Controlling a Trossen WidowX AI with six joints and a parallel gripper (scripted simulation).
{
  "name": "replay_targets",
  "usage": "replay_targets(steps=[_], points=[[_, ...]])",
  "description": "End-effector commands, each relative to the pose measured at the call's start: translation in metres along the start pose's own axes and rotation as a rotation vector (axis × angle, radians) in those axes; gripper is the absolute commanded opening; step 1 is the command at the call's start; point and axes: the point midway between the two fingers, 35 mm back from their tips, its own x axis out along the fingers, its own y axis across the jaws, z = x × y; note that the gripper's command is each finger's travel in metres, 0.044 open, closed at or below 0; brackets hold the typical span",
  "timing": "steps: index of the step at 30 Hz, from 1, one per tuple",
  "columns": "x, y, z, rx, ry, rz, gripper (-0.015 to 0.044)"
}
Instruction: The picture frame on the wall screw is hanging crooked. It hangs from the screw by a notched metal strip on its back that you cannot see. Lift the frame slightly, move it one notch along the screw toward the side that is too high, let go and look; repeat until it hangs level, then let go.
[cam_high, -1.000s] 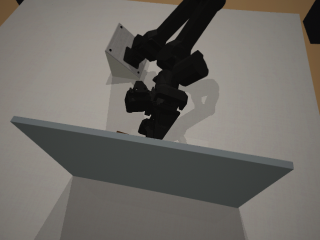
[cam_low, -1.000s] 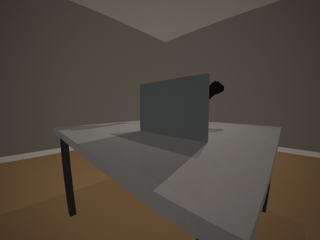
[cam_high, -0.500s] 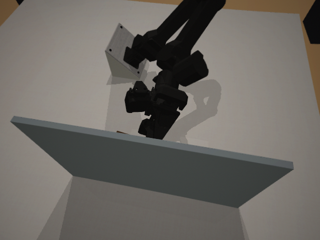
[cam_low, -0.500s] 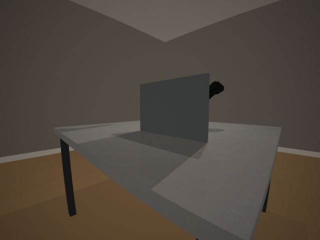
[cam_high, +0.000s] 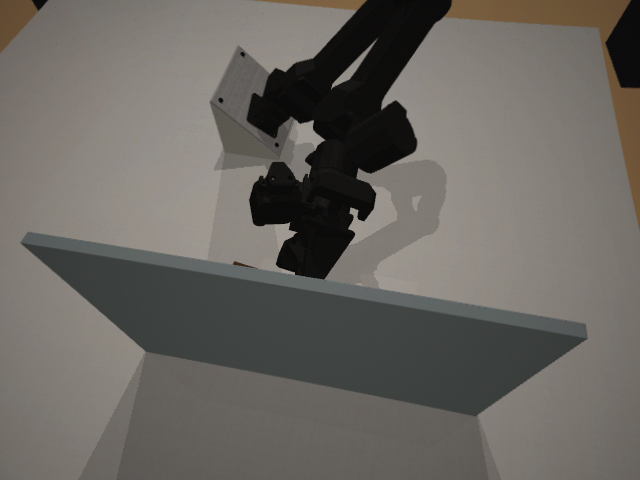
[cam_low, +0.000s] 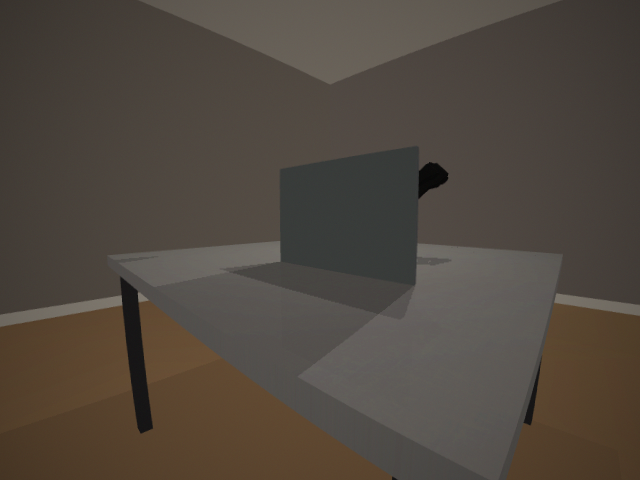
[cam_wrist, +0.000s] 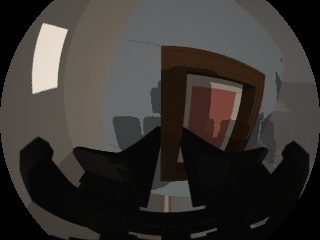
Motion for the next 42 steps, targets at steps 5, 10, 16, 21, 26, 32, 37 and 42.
replay_targets(steps=[5,10,16,21,26,32,37,42], points=[[0.001,-0.001,0.0,0.001,0.002,-0.003,0.0],[0.0,0.0,0.0,0.001,0.002,-0.003,0.0],[0.0,0.002,0.0,0.001,0.002,-0.003,0.0],[0.0,0.004,0.0,0.001,0.002,-0.003,0.0],[0.0,0.006,0.0,0.001,0.002,-0.003,0.0],[0.0,0.008,0.0,0.001,0.002,-0.003,0.0],[0.0,0.009,0.0,0.001,0.002,-0.003,0.0],[0.0,0.011,0.0,0.001,0.002,-0.003,0.0]])
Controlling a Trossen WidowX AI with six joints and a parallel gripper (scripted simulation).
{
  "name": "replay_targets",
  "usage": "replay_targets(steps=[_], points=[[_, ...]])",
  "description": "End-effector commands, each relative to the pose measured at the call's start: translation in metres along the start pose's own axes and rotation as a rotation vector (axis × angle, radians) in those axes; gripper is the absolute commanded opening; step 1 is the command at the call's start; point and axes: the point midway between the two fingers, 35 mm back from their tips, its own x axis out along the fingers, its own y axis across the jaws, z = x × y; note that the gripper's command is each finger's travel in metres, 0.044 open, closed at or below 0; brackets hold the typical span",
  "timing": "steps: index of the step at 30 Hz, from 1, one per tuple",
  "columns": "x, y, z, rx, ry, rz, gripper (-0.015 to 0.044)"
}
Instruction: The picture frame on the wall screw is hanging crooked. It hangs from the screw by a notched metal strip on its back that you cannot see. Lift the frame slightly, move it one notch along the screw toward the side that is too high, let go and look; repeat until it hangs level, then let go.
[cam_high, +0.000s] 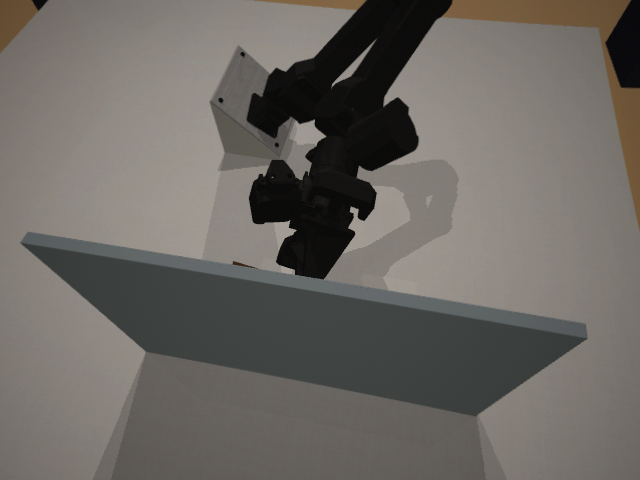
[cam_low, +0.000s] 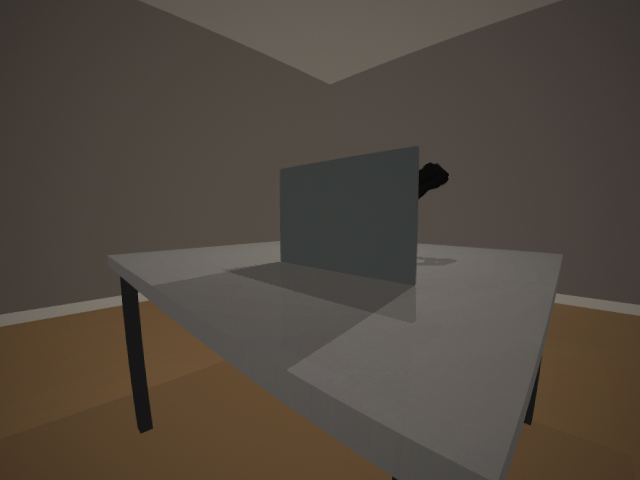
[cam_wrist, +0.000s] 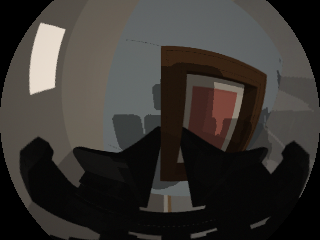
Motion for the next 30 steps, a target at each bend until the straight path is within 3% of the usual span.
replay_targets(steps=[1,30], points=[[-0.0003,0.0082,-0.0003,0.002,-0.002,0.02,0.0],[-0.0003,0.0095,-0.0003,0.002,-0.002,0.02,0.0]])
